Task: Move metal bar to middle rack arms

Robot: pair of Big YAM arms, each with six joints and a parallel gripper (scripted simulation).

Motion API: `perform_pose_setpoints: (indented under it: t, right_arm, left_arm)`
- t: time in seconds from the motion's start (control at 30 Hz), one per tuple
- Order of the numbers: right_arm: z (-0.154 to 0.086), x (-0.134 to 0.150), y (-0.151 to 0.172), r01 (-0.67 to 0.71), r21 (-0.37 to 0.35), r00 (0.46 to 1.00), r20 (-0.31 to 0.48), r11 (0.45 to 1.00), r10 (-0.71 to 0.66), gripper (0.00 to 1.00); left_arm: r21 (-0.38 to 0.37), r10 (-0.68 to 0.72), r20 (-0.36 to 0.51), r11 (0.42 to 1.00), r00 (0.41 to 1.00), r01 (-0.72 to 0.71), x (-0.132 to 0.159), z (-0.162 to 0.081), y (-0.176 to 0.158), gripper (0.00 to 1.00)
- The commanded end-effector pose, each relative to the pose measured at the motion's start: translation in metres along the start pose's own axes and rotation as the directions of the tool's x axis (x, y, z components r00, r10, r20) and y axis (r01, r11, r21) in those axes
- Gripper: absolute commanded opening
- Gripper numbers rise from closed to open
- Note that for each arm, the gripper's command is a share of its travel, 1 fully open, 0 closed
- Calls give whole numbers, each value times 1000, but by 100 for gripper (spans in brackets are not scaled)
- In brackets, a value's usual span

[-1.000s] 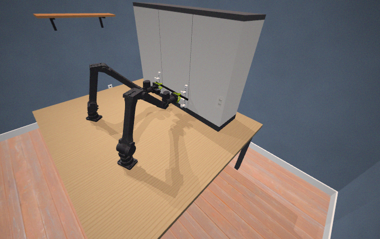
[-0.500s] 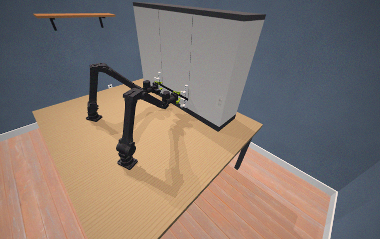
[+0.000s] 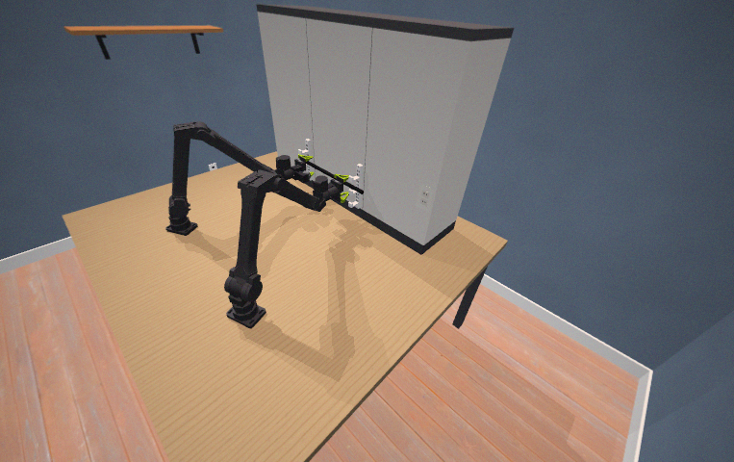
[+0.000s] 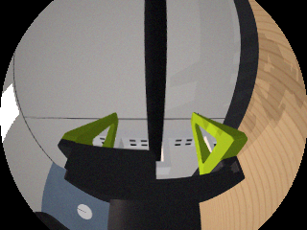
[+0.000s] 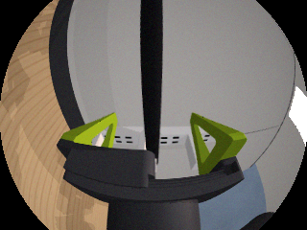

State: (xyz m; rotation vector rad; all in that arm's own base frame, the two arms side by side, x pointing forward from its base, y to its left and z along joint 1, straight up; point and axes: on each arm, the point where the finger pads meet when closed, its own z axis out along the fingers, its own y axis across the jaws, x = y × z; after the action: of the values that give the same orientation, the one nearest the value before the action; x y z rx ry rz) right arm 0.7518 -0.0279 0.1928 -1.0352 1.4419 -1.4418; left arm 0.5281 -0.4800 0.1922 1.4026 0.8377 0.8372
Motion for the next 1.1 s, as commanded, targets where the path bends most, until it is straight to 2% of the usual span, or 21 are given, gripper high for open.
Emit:
perform_pose_setpoints:
  t: [0.0, 1.07]
  right_arm:
    - [6, 0, -22, -18, 52, 1000, -2, 998, 18, 100]
    - [-26, -2, -29, -18, 57, 1000, 2, 998, 18, 100]
  left_arm:
    - [-38, -4, -6, 999, 1000, 4, 4, 6, 11, 100]
    - [-49, -8, -4, 999, 1000, 8, 2, -27, 20, 100]
